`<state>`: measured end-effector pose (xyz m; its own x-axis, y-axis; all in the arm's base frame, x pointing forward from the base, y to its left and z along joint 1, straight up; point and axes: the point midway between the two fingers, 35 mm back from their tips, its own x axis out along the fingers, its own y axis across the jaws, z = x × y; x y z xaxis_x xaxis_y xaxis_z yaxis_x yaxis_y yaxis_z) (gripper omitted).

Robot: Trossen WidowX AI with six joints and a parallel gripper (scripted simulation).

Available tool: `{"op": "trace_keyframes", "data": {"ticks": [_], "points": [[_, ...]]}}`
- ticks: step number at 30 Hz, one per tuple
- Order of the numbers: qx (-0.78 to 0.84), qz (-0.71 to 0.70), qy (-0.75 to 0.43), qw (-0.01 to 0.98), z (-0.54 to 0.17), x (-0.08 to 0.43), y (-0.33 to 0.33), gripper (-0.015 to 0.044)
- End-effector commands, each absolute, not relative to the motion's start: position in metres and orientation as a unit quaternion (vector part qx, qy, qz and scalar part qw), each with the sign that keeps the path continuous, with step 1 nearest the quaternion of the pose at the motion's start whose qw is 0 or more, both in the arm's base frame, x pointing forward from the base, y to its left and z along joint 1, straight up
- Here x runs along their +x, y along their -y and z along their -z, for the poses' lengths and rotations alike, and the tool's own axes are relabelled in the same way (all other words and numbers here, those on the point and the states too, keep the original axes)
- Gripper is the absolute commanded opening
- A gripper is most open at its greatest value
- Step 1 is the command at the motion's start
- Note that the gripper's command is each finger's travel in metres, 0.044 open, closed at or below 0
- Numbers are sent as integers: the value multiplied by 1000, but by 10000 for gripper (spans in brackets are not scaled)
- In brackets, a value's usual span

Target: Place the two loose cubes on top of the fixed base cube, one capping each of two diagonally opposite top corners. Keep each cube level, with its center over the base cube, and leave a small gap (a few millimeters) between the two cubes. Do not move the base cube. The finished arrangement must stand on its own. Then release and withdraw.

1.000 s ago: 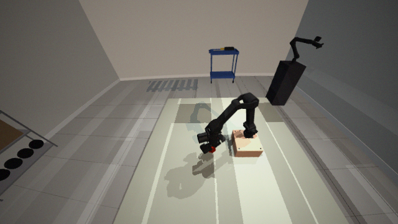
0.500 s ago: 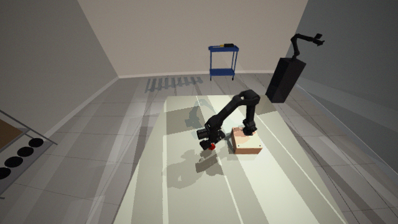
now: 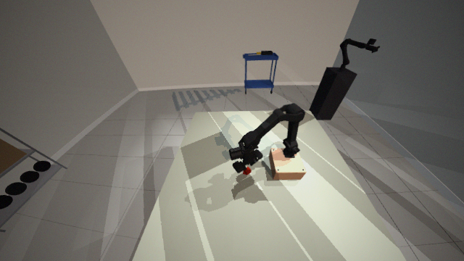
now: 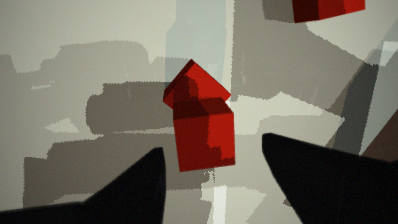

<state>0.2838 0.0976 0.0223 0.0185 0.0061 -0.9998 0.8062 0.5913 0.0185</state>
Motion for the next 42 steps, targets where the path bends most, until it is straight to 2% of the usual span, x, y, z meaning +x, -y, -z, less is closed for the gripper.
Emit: {"op": "trace_keyframes", "data": {"ticks": [1,14,19,26,42], "points": [[317,309,-629,639,-31,282,-72,265],[278,273,-646,656,-63,250,19,265],[277,273,-647,656,-62,250,20,265],[277,273,-647,656,-3,251,20,265],[277,273,-647,656,16,251,20,265]]}}
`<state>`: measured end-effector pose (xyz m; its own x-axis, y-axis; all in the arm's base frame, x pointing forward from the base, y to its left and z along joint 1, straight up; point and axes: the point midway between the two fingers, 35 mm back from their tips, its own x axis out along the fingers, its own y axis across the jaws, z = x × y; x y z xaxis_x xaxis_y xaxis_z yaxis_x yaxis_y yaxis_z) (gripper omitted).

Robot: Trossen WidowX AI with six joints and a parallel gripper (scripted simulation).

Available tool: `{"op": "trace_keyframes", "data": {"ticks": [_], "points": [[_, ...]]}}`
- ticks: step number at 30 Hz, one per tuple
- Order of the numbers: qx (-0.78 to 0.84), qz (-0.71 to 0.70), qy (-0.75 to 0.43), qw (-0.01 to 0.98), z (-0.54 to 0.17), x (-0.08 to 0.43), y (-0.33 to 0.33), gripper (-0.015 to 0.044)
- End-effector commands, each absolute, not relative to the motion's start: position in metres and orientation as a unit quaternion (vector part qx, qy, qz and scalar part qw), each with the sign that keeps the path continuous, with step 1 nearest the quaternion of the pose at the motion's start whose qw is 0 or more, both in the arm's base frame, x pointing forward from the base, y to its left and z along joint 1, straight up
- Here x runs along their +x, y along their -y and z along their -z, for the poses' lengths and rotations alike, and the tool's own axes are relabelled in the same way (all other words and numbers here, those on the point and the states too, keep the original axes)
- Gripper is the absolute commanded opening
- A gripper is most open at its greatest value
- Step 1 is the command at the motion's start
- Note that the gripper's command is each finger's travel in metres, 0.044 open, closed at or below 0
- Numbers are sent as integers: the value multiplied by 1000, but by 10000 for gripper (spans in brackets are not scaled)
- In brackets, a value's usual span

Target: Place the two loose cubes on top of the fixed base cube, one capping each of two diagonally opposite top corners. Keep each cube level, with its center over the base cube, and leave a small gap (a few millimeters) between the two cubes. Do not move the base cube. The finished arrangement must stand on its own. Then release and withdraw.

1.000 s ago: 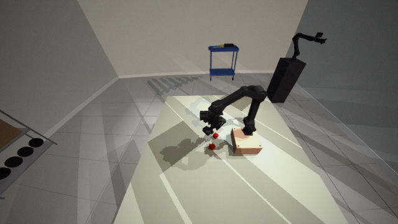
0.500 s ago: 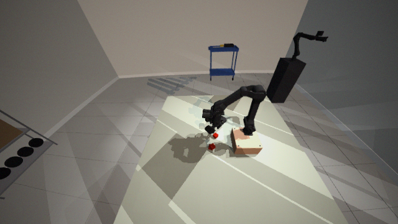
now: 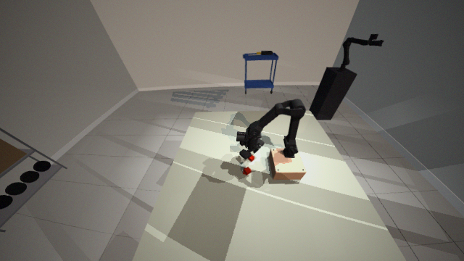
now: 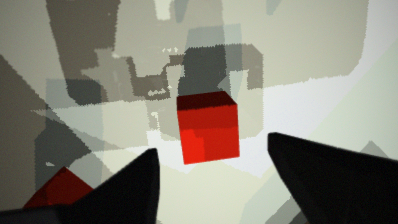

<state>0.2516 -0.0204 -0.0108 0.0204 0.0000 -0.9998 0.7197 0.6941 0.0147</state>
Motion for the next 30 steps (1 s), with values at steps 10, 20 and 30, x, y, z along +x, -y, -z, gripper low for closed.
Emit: {"op": "trace_keyframes", "data": {"ticks": [10,20,30], "points": [[277,273,-647,656,33,251,20,265],[277,273,-647,656,46,251,20,265],[277,273,-647,656,46,251,20,105]]}}
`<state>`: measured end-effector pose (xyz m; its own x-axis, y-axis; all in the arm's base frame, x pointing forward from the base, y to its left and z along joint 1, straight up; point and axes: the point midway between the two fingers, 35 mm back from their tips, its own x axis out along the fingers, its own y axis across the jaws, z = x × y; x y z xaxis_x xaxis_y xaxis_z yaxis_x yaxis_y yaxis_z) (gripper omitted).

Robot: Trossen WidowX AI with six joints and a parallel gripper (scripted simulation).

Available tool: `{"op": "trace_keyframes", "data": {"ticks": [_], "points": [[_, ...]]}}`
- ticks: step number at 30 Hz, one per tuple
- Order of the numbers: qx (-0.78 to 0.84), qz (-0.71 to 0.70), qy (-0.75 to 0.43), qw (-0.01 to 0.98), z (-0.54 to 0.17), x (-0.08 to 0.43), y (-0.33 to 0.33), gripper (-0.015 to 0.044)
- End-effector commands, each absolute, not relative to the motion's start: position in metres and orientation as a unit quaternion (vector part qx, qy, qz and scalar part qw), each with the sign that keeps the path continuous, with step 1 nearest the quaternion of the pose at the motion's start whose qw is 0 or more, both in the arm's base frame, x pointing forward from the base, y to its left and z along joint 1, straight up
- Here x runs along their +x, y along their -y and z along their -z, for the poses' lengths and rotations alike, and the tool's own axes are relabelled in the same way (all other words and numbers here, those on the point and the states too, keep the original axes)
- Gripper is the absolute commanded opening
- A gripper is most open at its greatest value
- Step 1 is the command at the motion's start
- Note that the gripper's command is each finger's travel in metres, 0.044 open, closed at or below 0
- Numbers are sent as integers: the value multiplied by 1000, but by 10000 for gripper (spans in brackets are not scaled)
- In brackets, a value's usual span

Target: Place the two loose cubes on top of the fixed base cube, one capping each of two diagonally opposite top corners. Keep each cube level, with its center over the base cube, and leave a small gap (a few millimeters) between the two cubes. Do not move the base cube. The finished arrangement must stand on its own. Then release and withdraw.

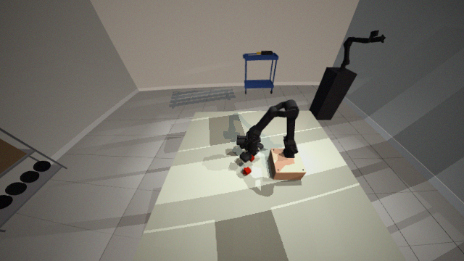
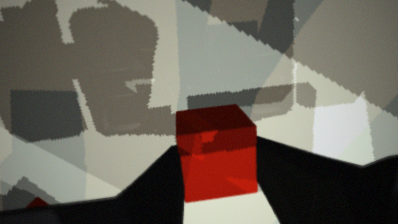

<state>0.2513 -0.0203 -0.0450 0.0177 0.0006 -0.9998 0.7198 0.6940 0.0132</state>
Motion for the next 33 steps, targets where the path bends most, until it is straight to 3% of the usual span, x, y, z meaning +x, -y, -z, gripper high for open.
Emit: {"op": "trace_keyframes", "data": {"ticks": [1,33], "points": [[277,273,-647,656,45,251,20,105],[277,273,-646,656,-53,253,20,105]]}}
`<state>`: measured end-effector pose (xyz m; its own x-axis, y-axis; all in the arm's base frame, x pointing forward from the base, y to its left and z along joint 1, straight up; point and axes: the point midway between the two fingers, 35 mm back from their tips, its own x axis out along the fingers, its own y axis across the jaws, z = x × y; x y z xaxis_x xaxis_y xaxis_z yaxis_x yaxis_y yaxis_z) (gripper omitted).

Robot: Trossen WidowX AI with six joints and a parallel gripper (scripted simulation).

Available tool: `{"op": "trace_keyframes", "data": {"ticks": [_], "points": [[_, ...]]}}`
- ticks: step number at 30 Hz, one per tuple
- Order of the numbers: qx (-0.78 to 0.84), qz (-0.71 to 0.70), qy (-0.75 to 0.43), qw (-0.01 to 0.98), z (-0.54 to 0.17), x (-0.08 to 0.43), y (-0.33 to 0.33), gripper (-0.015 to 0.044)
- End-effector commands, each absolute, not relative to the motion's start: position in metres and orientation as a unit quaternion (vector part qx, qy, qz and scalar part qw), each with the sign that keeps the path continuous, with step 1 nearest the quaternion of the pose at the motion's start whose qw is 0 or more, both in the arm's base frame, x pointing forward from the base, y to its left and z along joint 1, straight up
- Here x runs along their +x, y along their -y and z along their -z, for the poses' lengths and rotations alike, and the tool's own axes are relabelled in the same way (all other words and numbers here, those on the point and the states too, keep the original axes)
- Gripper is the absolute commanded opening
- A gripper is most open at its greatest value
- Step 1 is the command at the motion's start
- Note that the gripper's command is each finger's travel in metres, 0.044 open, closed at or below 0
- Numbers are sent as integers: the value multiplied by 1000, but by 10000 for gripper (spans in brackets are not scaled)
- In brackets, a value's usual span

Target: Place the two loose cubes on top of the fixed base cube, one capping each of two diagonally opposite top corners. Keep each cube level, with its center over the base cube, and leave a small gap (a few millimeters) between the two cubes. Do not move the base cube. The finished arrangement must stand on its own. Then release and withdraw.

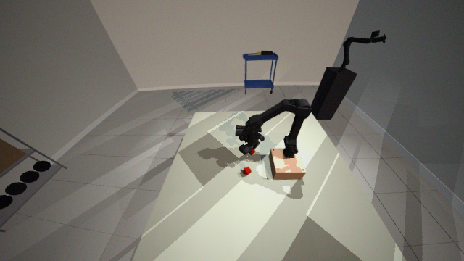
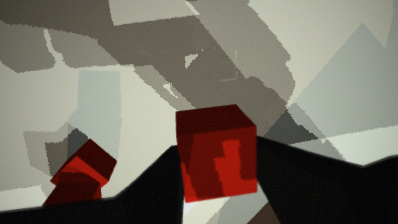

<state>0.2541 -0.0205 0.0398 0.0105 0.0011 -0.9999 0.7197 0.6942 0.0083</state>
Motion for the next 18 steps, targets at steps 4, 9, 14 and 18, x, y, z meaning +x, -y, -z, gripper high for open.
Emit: {"op": "trace_keyframes", "data": {"ticks": [4,9,14,18], "points": [[277,273,-647,656,-63,250,20,105],[279,274,-646,656,-64,253,17,105],[283,277,-644,655,-63,262,7,105],[286,280,-642,654,-62,268,-2,105]]}}
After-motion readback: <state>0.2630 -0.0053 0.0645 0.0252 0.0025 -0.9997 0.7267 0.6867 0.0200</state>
